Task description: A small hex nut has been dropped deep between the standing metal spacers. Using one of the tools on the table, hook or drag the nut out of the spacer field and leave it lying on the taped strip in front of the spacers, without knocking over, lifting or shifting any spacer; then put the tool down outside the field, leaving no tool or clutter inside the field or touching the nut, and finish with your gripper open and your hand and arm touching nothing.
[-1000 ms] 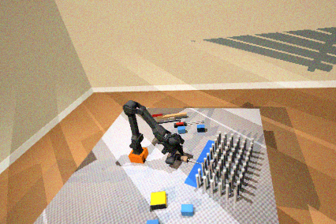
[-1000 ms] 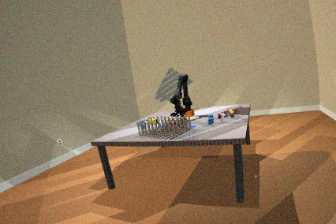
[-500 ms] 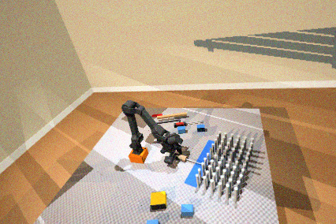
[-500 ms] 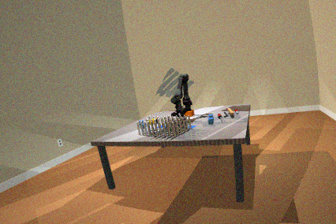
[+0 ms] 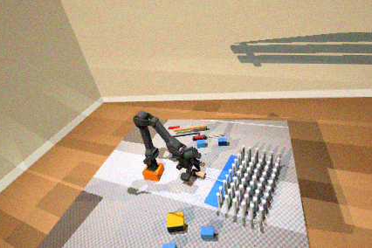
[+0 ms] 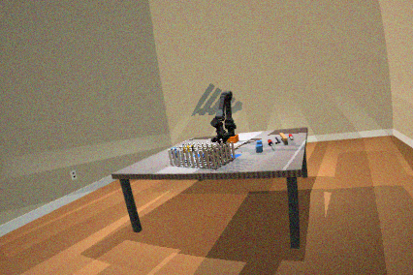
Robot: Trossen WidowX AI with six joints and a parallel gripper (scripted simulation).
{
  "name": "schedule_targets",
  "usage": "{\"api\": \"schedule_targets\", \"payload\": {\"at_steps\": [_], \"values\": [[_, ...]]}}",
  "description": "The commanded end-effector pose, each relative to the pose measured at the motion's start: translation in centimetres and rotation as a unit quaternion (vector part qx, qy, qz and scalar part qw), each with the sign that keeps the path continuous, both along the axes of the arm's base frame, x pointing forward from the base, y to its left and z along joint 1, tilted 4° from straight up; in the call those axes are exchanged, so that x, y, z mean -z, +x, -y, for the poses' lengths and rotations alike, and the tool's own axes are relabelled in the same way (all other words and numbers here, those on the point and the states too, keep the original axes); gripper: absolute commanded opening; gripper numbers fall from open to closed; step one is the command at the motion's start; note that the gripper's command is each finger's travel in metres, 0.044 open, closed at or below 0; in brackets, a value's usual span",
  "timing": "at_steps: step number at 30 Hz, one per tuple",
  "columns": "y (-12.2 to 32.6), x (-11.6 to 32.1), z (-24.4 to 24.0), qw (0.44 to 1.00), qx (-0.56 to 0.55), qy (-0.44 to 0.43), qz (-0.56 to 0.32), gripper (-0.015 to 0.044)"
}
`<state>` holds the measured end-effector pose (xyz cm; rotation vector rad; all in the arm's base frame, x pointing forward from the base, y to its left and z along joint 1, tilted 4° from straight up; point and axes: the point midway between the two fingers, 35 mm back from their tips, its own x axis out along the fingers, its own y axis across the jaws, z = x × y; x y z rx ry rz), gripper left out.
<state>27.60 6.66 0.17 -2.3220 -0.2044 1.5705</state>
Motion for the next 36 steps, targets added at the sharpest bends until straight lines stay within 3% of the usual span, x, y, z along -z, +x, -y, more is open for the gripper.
{"api": "schedule_targets", "payload": {"at_steps": [1, 36], "values": [[-0.4, 0.0, 0.0, 1.000, 0.003, -0.001, 0.001, 0.0000], [-2.4, 0.0, -0.2, 1.000, 0.003, -0.001, 0.001, 0.0000]]}}
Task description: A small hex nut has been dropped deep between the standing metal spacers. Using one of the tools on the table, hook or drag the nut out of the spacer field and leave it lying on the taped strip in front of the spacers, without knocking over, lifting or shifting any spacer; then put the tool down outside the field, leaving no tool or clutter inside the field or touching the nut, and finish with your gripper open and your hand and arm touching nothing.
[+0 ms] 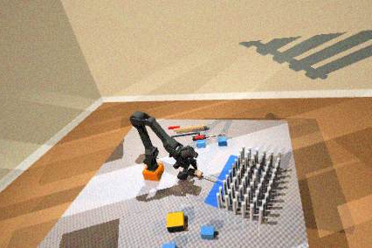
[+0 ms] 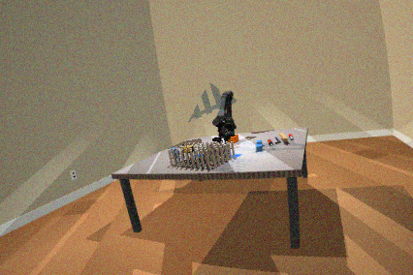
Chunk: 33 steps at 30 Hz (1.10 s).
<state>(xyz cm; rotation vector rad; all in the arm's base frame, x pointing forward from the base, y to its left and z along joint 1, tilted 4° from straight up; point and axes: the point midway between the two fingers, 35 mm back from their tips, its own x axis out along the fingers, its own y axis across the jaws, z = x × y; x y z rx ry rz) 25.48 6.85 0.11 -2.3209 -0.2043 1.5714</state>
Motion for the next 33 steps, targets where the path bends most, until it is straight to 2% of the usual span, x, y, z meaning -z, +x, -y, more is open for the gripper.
{"api": "schedule_targets", "payload": {"at_steps": [1, 33], "values": [[-0.3, 0.0, 0.0, 1.000, 0.003, -0.001, 0.001, 0.0000], [-0.4, -1.7, 0.1, 1.000, 0.002, -0.001, 0.002, 0.0000]]}}
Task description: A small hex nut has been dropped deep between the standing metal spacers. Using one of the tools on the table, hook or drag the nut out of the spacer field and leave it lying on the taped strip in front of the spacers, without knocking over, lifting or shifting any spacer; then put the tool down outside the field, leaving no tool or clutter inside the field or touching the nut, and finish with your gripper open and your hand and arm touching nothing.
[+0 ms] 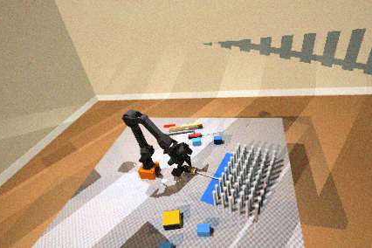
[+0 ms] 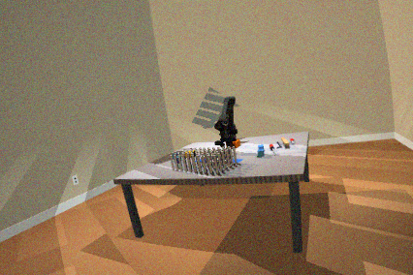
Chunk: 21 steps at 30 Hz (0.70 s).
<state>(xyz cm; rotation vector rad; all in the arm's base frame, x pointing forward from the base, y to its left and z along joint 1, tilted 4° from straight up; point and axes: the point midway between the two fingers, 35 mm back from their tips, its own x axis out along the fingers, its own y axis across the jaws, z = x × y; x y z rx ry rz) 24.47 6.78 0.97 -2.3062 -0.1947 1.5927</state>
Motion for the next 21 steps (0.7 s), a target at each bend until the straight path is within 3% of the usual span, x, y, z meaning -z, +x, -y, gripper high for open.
{"api": "schedule_targets", "payload": {"at_steps": [1, 21], "values": [[0.6, -0.9, 0.0, 1.000, 0.001, 0.000, 0.011, 0.0000], [-1.1, -1.8, -0.1, 1.000, 0.000, 0.000, 0.011, 0.0000]]}}
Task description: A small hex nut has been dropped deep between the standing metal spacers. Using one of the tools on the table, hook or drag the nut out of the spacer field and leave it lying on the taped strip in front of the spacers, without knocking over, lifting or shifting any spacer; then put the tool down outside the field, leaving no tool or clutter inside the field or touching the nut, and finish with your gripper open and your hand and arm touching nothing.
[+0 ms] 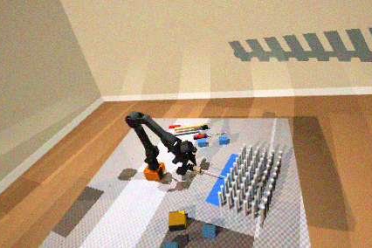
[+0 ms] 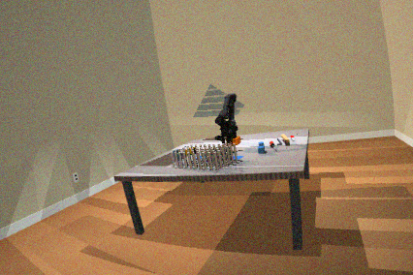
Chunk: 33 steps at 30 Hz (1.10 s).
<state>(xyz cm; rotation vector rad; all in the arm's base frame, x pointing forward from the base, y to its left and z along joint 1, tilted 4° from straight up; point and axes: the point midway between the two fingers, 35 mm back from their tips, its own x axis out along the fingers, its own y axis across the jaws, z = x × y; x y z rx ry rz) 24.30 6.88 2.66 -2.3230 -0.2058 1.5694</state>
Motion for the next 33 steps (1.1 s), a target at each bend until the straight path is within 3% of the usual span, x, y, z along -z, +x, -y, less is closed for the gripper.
{"api": "schedule_targets", "payload": {"at_steps": [1, 13, 33], "values": [[-1.3, -0.1, 0.0, 1.000, 0.002, -0.001, 0.000, 0.0000], [-3.2, -0.8, 0.0, 1.000, 0.003, -0.001, -0.001, 0.0000], [-2.1, -9.7, 0.5, 1.000, 0.001, -0.001, 0.000, 0.0000]]}}
